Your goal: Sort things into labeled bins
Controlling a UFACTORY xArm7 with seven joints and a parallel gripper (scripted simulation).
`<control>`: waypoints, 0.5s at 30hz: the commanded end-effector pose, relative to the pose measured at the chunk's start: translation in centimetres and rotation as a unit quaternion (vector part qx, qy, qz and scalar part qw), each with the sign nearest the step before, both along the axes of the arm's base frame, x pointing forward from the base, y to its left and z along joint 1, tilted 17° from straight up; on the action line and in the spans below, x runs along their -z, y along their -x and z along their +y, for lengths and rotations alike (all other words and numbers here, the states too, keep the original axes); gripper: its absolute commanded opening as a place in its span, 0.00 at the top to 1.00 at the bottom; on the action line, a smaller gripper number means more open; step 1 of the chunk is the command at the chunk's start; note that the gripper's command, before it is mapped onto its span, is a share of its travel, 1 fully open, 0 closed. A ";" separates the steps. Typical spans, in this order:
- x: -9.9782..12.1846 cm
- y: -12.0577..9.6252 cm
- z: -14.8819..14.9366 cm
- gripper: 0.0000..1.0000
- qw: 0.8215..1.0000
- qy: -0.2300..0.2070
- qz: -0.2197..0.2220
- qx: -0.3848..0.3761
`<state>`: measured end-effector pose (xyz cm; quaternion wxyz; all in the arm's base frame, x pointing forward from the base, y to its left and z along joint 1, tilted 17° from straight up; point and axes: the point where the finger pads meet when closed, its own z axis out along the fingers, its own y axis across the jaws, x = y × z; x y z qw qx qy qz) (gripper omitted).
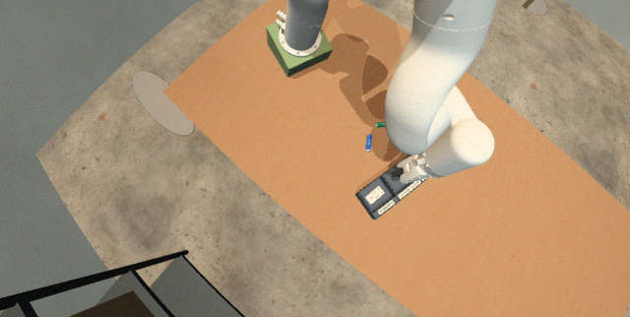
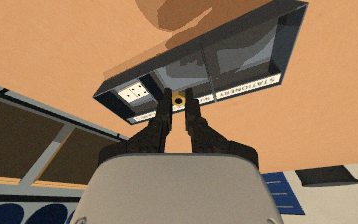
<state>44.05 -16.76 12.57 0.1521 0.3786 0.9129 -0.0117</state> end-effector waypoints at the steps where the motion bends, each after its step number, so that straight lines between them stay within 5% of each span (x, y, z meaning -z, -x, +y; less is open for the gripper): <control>1: -0.2 -0.2 -0.3 1.00 0.998 -0.014 -0.008 0.053; 15: -0.2 -0.2 -0.3 1.00 0.972 -0.072 -0.032 0.219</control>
